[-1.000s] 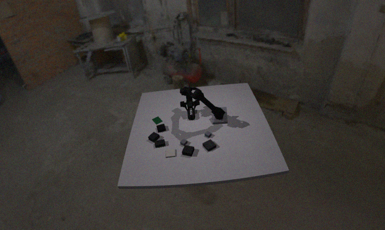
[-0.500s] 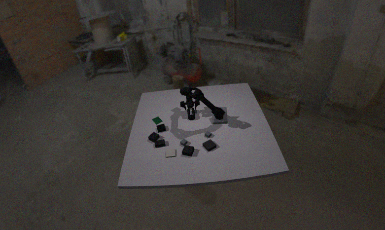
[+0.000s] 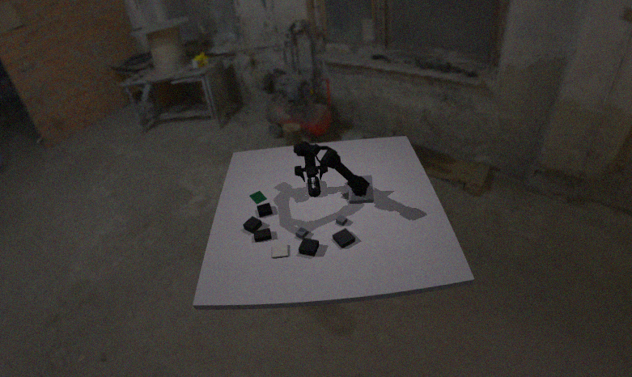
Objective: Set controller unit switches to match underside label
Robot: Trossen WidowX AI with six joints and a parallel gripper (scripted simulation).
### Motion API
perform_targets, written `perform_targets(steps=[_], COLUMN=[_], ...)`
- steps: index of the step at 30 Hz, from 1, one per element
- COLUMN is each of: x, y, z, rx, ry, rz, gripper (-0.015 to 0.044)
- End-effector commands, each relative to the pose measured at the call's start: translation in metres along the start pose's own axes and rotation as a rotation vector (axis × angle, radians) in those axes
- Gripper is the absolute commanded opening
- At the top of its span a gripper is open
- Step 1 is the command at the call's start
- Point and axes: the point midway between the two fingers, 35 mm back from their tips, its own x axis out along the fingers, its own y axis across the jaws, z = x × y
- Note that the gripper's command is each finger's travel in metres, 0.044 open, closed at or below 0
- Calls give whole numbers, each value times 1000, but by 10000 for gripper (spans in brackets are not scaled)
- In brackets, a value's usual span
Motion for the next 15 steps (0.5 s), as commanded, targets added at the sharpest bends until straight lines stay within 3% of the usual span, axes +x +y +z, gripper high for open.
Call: perform_targets(steps=[1,14,15], x=[2,2,2], y=[2,2,2], z=[3,3,3], rx=[14,14,14], ry=[-12,-12,-12], rz=[5,5,5], gripper=[440,440,414])
